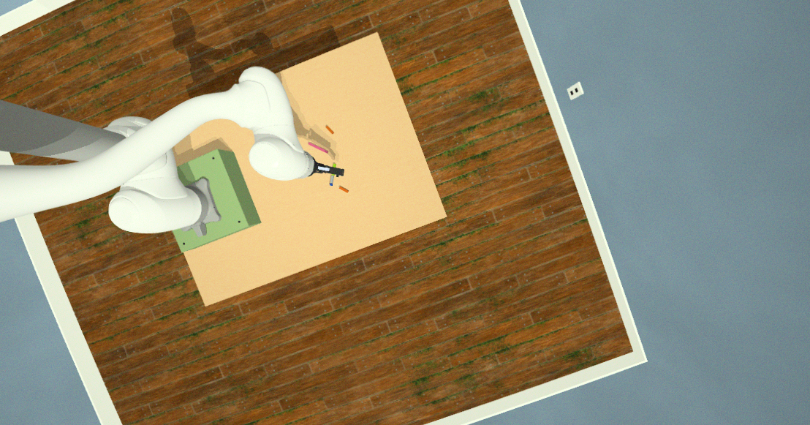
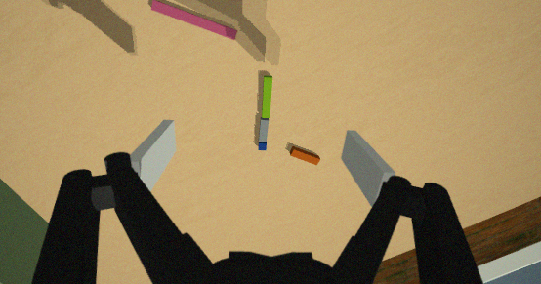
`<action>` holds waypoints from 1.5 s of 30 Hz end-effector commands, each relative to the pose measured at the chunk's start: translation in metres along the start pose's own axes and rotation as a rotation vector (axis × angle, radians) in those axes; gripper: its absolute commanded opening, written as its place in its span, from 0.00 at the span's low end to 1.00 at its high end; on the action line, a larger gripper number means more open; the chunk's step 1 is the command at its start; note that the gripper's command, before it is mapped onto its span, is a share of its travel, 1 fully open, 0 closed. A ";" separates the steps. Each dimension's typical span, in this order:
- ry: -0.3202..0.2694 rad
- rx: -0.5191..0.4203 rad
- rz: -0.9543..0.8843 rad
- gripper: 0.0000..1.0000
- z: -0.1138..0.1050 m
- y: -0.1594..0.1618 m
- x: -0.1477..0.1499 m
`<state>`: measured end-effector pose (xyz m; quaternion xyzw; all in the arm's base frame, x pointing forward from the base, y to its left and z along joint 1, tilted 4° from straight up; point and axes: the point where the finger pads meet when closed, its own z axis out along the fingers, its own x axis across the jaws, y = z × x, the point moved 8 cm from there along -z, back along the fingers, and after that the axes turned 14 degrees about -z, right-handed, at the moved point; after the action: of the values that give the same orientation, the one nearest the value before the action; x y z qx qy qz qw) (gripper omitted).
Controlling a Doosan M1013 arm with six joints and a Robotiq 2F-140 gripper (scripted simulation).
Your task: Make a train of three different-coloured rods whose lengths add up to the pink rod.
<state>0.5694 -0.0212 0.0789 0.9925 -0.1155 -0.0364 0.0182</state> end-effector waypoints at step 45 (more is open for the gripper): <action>0.006 0.004 -0.003 1.00 -0.061 -0.001 0.004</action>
<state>0.5730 -0.0217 0.1273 0.9924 -0.1165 -0.0361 0.0187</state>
